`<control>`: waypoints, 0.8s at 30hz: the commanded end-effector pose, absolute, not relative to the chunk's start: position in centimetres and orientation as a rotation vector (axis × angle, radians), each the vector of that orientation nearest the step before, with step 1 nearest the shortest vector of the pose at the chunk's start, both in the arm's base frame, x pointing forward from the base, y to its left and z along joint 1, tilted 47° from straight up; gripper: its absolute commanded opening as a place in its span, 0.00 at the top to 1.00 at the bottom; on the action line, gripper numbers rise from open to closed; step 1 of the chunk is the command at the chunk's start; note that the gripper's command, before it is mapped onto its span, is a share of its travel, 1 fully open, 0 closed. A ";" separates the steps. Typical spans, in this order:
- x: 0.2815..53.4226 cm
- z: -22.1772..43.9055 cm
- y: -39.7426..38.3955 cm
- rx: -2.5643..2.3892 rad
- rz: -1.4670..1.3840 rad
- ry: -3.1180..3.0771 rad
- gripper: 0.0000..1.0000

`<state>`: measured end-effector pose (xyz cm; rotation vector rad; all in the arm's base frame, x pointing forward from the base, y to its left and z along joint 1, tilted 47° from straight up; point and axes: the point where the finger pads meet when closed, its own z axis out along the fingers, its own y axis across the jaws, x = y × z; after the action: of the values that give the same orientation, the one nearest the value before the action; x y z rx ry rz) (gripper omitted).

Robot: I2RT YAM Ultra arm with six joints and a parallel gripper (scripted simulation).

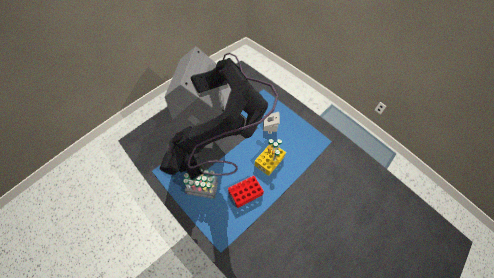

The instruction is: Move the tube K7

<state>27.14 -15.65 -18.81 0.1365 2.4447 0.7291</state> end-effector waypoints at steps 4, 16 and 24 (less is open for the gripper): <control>27.3 -18.5 -16.0 0.159 0.715 2.423 0.70; 26.8 -19.5 -14.6 0.177 0.751 2.433 0.70; 27.0 -19.6 -14.4 0.169 0.750 2.434 0.70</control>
<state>27.52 -15.25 -19.36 0.1365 2.4422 0.7214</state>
